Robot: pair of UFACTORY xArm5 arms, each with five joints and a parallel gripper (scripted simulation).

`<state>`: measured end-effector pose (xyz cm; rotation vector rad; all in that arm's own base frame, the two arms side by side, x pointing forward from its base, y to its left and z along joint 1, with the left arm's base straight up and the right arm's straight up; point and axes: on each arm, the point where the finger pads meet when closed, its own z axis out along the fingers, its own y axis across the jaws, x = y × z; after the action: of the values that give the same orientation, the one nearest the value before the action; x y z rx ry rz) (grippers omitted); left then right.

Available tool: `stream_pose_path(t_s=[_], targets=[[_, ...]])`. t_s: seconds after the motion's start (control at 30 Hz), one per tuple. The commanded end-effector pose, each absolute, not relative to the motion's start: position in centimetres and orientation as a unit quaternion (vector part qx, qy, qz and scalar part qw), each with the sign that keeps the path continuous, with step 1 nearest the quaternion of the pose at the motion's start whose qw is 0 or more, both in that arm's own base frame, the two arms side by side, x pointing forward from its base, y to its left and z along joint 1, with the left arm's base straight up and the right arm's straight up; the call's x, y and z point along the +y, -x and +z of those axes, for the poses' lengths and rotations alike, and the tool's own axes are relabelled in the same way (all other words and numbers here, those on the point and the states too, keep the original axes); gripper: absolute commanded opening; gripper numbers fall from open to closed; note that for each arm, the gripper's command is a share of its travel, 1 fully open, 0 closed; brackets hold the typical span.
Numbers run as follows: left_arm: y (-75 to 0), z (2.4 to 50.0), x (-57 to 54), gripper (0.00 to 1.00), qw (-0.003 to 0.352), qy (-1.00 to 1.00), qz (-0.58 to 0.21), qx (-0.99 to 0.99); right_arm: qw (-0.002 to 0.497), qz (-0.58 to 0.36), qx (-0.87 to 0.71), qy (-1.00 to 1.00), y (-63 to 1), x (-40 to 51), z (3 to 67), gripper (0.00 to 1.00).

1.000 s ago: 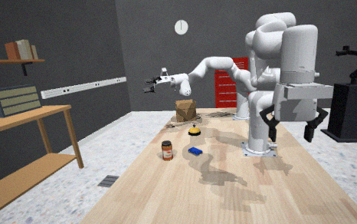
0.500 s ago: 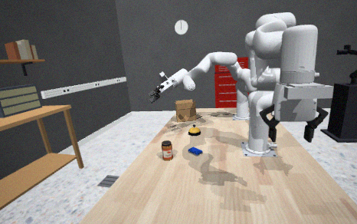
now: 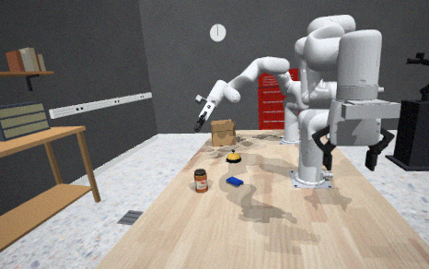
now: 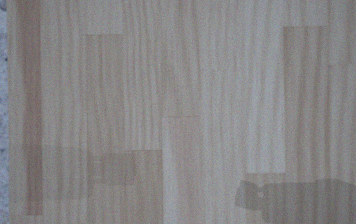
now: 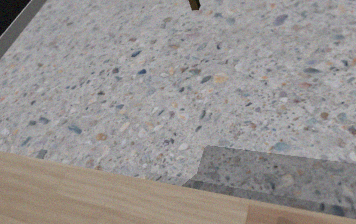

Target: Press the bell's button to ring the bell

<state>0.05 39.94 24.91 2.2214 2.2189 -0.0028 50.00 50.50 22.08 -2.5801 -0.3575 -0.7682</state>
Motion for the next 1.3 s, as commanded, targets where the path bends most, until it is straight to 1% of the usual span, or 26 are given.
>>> stream_pose_path(t_s=[0.0, 0.03, 0.1, 0.13, 0.17, 0.6, 0.67, 0.8, 1.0, 1.03, 1.27], targets=[[0.0, 25.0, 40.0, 1.00, 0.000, -0.708, 0.000, 0.707, 0.170, -0.226, -0.149, 0.947, -47.3, 48.8, 20.4, 1.00], [0.0, 25.0, 40.0, 1.00, 0.000, -0.708, 0.000, 0.707, 0.161, -0.215, -0.154, 0.951, -46.6, 48.4, 20.0, 1.00], [0.0, 25.0, 40.0, 1.00, 0.000, -0.708, 0.000, 0.707, 0.161, -0.215, -0.154, 0.951, -46.6, 48.4, 20.0, 1.00], [0.0, 25.0, 40.0, 1.00, 0.000, -0.708, 0.000, 0.707, 0.139, -0.187, -0.165, 0.958, -45.1, 47.3, 19.1, 1.00], [0.0, 25.0, 40.0, 1.00, 0.000, -0.708, 0.000, 0.707, 0.130, -0.175, -0.170, 0.961, -44.3, 46.8, 18.7, 1.00], [0.0, 25.0, 40.0, 1.00, 0.000, -0.708, 0.000, 0.707, 0.026, -0.037, -0.221, 0.974, -36.1, 40.3, 15.8, 1.00], [0.0, 25.0, 40.0, 1.00, 0.000, -0.708, 0.000, 0.707, 0.026, -0.037, -0.221, 0.974, -36.1, 40.3, 15.8, 1.00], [0.0, 25.0, 40.0, 1.00, 0.000, -0.708, 0.000, 0.707, 0.004, -0.006, -0.231, 0.973, -34.2, 38.6, 15.6, 1.00], [0.0, 25.0, 40.0, 1.00, 0.000, -0.708, 0.000, 0.707, 0.001, -0.001, -0.233, 0.973, -33.9, 38.3, 15.5, 1.00], [0.0, 25.0, 40.0, 1.00, 0.000, -0.708, 0.000, 0.707, 0.001, -0.001, -0.233, 0.973, -33.9, 38.3, 15.5, 0.00], [0.0, 25.0, 40.0, 1.00, 0.000, -0.708, 0.000, 0.707, 0.001, -0.001, -0.233, 0.973, -33.9, 38.3, 15.5, 0.00]])
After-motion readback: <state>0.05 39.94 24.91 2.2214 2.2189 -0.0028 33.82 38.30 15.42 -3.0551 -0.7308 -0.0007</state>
